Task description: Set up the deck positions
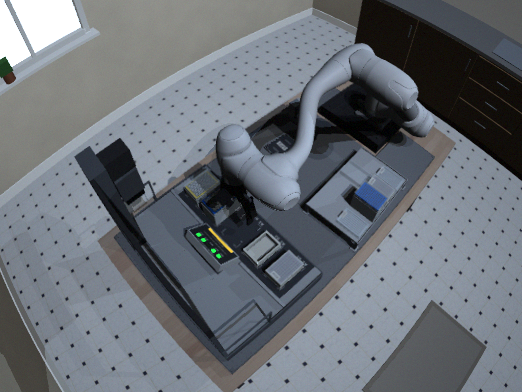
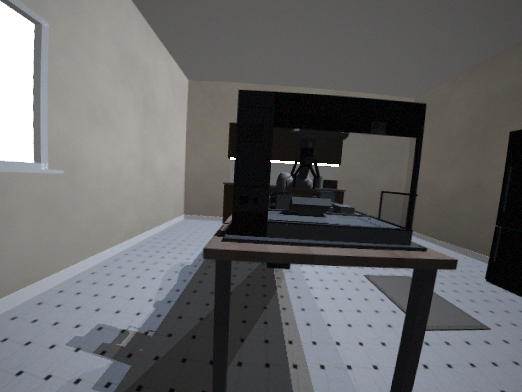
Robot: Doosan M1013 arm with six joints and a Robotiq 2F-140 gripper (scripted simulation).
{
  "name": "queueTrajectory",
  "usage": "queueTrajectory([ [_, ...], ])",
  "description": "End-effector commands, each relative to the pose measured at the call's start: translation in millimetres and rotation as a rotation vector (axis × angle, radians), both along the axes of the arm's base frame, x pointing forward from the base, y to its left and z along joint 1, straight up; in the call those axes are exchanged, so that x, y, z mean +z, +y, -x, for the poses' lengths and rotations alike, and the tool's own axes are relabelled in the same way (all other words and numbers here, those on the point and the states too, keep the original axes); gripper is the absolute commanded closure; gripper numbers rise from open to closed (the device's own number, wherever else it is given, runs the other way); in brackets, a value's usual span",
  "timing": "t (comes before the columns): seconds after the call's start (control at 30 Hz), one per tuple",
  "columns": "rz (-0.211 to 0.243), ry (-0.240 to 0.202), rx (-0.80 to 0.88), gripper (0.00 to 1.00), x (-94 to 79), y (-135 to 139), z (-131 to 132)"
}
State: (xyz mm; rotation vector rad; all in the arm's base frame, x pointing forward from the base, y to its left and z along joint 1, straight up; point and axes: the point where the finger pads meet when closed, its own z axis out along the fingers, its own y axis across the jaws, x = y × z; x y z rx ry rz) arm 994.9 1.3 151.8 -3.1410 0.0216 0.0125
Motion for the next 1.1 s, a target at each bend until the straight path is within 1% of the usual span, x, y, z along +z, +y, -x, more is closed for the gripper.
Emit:
queueTrajectory([
  [0.0,-0.001,-0.003,-0.007,0.21,1.6,2.6,-0.7],
  [0.57,-0.001,-0.003,-0.007,0.21,1.6,2.6,-0.7],
  [0.83,-0.002,-0.002,-0.009,0.21,1.6,45.7,-2.2],
  [0.9,-0.002,-0.002,-0.009,0.21,1.6,45.7,-2.2],
  [1.07,-0.002,0.000,-0.009,0.21,1.2,70.7,-2.0],
])
